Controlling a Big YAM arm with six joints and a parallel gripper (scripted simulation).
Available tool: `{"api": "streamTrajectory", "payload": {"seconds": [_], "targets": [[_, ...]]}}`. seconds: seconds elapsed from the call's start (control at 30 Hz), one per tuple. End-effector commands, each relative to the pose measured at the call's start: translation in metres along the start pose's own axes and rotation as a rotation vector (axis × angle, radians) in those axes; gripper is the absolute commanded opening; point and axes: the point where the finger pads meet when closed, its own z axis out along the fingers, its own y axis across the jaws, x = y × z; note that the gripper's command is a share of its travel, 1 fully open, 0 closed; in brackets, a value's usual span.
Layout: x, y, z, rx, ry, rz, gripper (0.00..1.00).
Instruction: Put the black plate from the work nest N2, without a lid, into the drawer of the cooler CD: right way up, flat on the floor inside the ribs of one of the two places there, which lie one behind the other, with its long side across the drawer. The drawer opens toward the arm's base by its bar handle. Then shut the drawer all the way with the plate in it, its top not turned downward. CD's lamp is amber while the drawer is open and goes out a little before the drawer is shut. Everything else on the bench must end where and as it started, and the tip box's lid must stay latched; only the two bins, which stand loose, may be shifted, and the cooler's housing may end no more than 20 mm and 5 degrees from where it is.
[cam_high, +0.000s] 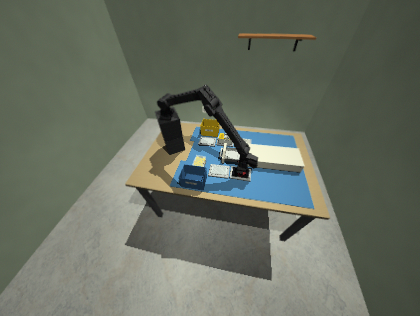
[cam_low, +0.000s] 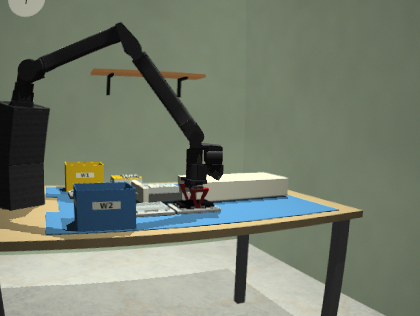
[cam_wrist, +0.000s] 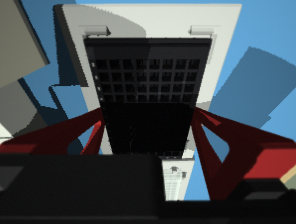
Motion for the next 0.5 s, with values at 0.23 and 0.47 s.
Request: {"api": "streamTrajectory", "payload": {"seconds": [0.23,0.47], "targets": [[-0.0289,-0.0133,-0.0365,0.016,-0.066,0.011,0.0],[-0.026,-0.011,-0.0379,0.013,-0.058,0.01,0.0]]}}
